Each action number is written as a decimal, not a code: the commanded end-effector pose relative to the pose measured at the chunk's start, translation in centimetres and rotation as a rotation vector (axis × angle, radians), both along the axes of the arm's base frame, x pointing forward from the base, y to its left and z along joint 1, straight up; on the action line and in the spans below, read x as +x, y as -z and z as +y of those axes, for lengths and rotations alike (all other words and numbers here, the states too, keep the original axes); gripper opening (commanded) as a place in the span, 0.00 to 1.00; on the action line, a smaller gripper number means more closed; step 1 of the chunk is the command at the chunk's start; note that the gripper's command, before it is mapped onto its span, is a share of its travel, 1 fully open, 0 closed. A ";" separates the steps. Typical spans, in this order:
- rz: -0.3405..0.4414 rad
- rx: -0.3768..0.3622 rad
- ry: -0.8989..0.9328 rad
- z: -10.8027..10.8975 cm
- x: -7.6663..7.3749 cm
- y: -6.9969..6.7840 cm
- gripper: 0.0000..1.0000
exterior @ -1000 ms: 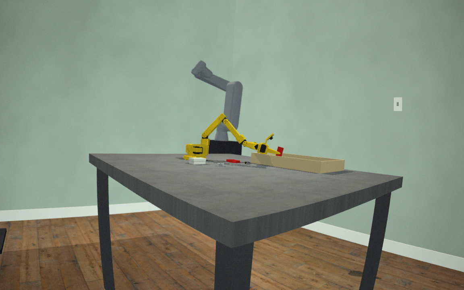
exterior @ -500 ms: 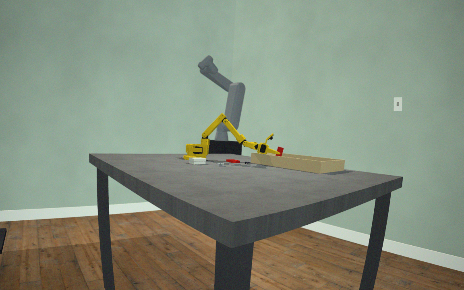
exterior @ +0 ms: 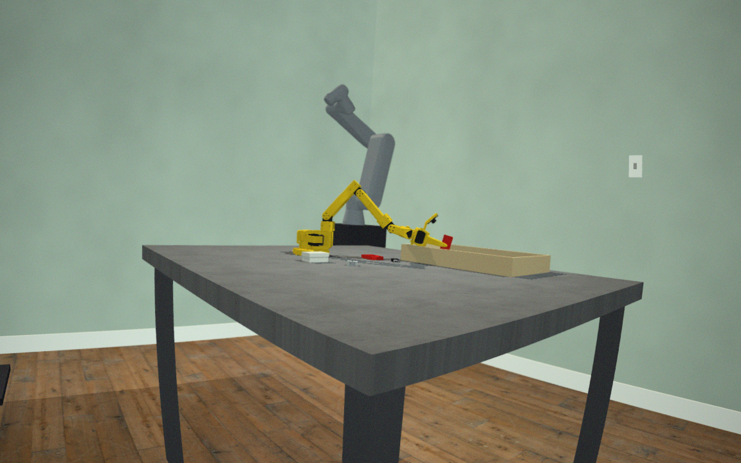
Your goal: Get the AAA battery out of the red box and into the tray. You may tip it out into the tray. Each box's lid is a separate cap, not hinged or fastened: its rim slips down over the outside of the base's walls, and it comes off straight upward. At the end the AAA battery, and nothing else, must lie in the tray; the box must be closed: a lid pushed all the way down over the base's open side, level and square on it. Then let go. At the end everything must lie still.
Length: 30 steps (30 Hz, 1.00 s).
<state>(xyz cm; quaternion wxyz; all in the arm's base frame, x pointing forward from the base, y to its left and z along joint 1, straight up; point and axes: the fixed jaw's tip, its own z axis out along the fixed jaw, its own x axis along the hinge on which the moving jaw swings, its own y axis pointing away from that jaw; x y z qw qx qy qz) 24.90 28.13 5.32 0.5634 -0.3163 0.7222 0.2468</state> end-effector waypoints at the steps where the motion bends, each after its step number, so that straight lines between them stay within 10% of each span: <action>1: -0.041 0.059 0.006 0.4 0.5 -2.5 0.21; 30: -0.030 0.069 0.000 0.8 0.5 -5.6 0.21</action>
